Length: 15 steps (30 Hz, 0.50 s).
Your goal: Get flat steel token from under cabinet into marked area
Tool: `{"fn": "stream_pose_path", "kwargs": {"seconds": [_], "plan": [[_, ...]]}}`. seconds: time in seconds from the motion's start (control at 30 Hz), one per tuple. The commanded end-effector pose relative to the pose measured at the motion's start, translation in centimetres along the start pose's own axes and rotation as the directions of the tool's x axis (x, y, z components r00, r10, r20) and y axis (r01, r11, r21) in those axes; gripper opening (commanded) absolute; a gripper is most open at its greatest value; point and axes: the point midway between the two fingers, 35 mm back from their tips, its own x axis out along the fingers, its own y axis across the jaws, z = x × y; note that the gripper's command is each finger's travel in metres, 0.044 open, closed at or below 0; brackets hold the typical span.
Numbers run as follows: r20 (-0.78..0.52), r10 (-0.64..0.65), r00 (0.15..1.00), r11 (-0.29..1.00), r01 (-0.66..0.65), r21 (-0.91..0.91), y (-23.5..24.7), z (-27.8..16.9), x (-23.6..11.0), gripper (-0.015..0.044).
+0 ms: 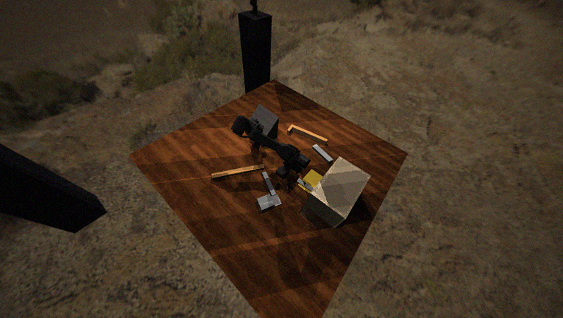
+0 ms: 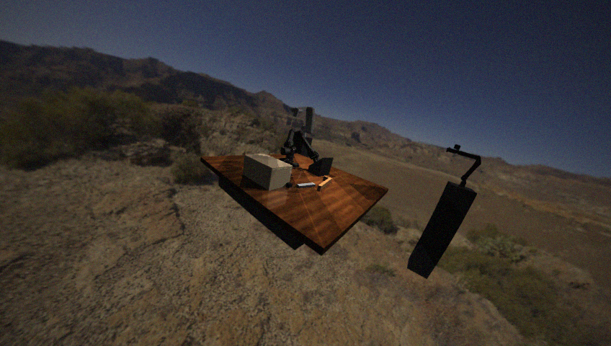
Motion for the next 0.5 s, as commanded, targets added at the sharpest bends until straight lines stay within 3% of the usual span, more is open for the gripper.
{"fn": "stream_pose_path", "kwargs": {"seconds": [0.0, 0.47], "plan": [[-0.005, -0.001, 1.000, 1.000, 0.001, -0.006, 0.0, -0.8, 0.1, 0.0000], [-0.006, -0.001, 1.000, 1.000, 0.001, -0.006, 0.0, -2.3, 0.1, 0.0000]]}}
